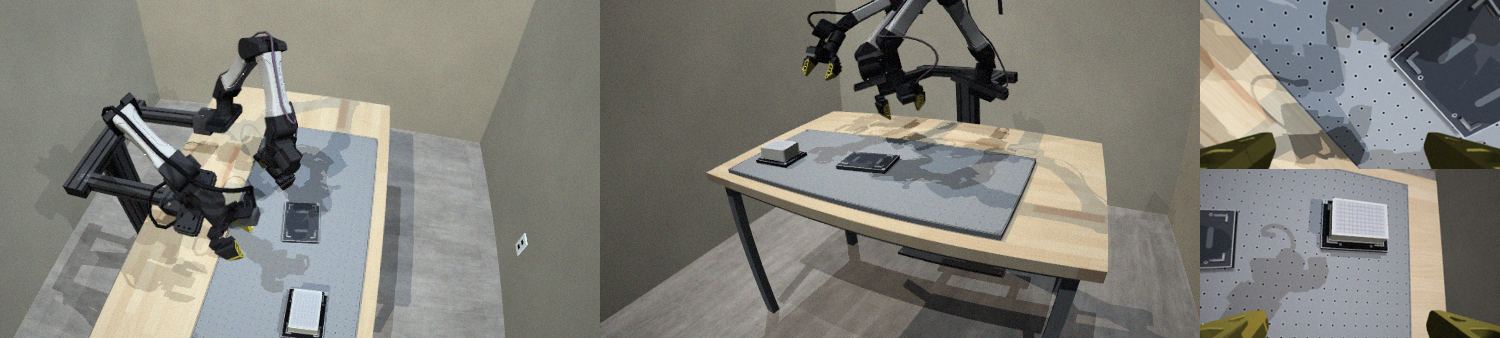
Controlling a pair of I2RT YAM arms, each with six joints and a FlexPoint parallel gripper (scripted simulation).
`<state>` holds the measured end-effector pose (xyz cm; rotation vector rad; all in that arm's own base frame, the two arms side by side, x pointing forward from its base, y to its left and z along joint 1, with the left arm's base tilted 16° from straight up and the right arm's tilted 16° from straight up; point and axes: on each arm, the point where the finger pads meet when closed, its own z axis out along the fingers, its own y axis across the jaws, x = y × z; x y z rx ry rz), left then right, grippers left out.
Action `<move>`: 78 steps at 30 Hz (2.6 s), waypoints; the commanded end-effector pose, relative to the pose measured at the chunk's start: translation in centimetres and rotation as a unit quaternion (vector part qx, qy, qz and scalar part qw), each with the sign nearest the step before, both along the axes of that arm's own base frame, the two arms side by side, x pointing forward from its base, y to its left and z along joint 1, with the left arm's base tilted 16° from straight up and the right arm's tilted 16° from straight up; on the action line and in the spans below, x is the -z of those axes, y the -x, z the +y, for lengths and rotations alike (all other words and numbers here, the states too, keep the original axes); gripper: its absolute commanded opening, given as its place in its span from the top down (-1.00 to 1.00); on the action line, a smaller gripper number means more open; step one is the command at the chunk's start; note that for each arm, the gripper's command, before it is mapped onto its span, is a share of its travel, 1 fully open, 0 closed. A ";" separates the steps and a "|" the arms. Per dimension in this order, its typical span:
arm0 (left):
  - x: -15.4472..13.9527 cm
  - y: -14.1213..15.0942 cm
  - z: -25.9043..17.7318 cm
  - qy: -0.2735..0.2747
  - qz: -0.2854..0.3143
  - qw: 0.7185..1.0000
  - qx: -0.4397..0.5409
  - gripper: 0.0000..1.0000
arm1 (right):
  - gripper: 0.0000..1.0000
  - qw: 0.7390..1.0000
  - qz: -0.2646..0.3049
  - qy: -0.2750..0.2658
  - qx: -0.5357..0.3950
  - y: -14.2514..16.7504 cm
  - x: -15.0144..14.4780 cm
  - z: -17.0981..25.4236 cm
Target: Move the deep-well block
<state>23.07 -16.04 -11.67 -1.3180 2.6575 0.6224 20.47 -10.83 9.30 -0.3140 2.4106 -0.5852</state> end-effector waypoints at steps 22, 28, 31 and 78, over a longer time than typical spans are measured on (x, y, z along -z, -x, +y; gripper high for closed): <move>-0.5 -0.9 -1.5 0.033 -0.015 0.998 0.042 -1.00 | -1.00 1.000 -0.014 -0.010 0.022 -0.3 -1.0 -0.3; -1.3 -2.0 -4.4 0.098 -0.040 0.977 0.183 -1.00 | -1.00 0.994 -0.017 -0.066 0.089 -1.1 -1.4 -1.0; -2.4 -1.9 -5.7 0.123 -0.057 0.957 0.256 -1.00 | -1.00 0.988 -0.015 -0.094 0.123 -1.9 -1.8 -1.5; -17.6 5.0 -13.3 0.070 -0.338 0.450 0.824 -1.00 | -1.00 0.654 -0.024 -0.297 0.696 -17.4 14.7 -10.5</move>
